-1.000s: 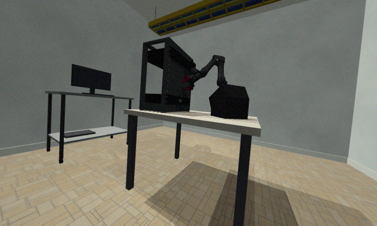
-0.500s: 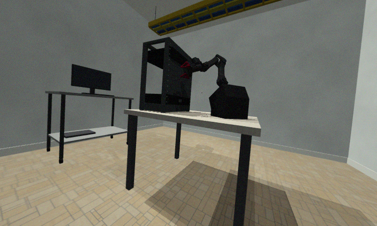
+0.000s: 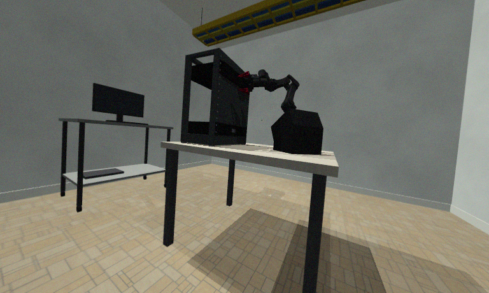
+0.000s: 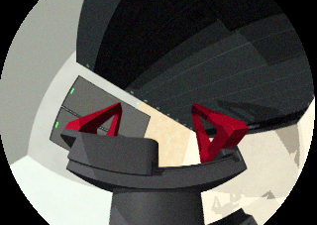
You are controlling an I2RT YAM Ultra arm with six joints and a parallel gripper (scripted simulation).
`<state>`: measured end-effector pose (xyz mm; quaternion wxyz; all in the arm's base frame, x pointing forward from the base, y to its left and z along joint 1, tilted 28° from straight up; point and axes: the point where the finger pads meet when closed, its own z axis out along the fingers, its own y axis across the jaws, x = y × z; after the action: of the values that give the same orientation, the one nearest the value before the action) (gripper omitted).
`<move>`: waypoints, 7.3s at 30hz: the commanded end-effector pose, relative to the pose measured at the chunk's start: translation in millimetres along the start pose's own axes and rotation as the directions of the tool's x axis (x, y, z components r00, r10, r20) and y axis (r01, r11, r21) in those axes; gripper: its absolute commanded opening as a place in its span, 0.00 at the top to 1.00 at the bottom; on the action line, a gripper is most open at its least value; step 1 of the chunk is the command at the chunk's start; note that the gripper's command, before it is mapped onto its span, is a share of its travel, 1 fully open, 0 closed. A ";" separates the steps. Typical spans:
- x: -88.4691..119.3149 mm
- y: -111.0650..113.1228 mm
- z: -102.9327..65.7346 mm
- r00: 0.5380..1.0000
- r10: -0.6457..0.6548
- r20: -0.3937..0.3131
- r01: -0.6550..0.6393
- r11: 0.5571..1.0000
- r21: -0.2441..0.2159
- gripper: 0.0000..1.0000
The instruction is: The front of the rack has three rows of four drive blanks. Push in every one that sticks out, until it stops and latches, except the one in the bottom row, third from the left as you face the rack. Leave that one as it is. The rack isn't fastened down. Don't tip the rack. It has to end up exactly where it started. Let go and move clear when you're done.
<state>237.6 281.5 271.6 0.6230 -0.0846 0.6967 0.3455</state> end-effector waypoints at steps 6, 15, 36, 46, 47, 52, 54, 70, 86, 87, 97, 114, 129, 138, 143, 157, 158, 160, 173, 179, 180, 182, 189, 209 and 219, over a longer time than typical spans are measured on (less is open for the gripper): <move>-54.1 -10.0 -42.5 0.944 0.224 0.241 -0.234 0.972 0.015 0.00; -78.3 -23.8 -71.0 0.857 0.372 0.356 -0.393 0.920 -0.014 0.00; -99.6 -53.6 -120.3 0.662 0.553 0.505 -0.597 0.797 -0.091 0.00; -96.5 -57.1 -126.6 0.633 0.583 0.509 -0.628 0.772 -0.103 0.00; -97.2 -57.4 -128.0 0.627 0.589 0.510 -0.632 0.767 -0.108 0.00; -97.2 -57.4 -131.0 0.615 0.605 0.506 -0.644 0.756 -0.121 0.00; -96.8 -57.3 -131.5 0.613 0.608 0.504 -0.646 0.753 -0.123 0.00; -96.2 -55.7 -132.7 0.609 0.618 0.497 -0.649 0.748 -0.135 0.00; -96.2 -55.6 -132.7 0.609 0.618 0.497 -0.649 0.749 -0.135 0.00; -95.7 -55.2 -132.2 0.614 0.615 0.495 -0.646 0.751 -0.132 0.00; -131.7 -36.6 -107.2 0.614 0.607 0.505 -0.646 0.754 -0.122 0.00; -135.7 -34.3 -106.0 0.611 0.612 0.503 -0.648 0.751 -0.127 0.00; -135.7 -34.3 -106.0 0.614 0.607 0.504 -0.644 0.755 -0.124 0.00; -135.7 -34.3 -106.0 0.614 0.607 0.504 -0.644 0.755 -0.124 0.00; -135.7 -34.3 -106.0 0.614 0.607 0.504 -0.644 0.755 -0.124 0.00; -135.7 -34.3 -106.0 0.614 0.607 0.504 -0.644 0.755 -0.124 1.00; -135.7 -34.3 -106.0 0.614 0.607 0.504 -0.644 0.755 -0.124 1.00; -135.7 -34.3 -106.0 0.614 0.607 0.504 -0.644 0.755 -0.124 1.00; -135.7 -34.3 -106.0 0.614 0.607 0.504 -0.644 0.755 -0.124 1.00; -135.7 -34.3 -106.0 0.614 0.607 0.504 -0.644 0.755 -0.124 1.00; -135.7 -34.3 -106.0 0.614 0.607 0.504 -0.644 0.755 -0.124 1.00; -135.7 -34.3 -106.0 0.614 0.607 0.504 -0.644 0.755 -0.124 1.00; -135.6 -34.0 -106.0 0.615 0.607 0.503 -0.644 0.755 -0.124 1.00; -110.8 -25.2 -130.9 0.635 0.596 0.491 -0.634 0.765 -0.108 1.00; -128.4 -24.9 -129.8 0.601 0.612 0.514 -0.650 0.749 -0.133 1.00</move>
<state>172.1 148.5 366.9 0.6221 0.2817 0.5089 0.5241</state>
